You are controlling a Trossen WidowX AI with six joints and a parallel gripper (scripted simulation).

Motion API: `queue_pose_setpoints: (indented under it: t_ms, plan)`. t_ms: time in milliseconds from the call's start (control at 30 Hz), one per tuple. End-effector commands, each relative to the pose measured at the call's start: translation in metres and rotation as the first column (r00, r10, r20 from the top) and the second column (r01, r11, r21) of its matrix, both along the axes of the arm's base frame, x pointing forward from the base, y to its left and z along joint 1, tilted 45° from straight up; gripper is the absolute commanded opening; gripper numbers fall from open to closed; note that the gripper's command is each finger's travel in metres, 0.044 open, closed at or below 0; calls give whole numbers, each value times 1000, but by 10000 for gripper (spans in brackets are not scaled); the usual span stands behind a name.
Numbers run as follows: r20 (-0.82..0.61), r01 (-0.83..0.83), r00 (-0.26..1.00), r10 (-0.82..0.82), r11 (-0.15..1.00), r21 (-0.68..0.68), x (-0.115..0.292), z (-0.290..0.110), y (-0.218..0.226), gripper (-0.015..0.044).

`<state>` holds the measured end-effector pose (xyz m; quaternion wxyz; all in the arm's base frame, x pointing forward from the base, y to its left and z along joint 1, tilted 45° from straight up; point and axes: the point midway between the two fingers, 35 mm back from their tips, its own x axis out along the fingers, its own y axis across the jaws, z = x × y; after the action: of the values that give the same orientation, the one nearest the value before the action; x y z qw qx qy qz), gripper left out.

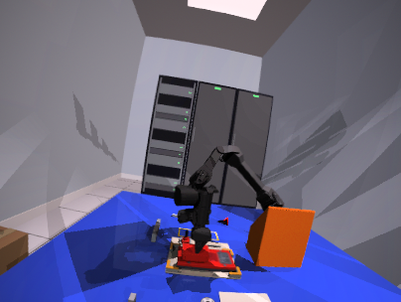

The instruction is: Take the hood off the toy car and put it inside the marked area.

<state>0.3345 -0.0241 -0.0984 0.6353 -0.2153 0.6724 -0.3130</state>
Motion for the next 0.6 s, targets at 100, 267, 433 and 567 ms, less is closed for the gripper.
queue_pose_setpoints:
  t_ms: [100, 267, 433, 567]
  plan:
    - [-4, -5, 1000, 5, 1000, -3, -1, -4, -4, 440]
    - [-4, -5, 1000, 5, 1000, -4, -2, -6, -6, 440]
    - [-4, -5, 1000, 5, 1000, -4, -2, -7, -7, 440]
    - [-4, -5, 1000, 5, 1000, -4, -2, -9, -8, 440]
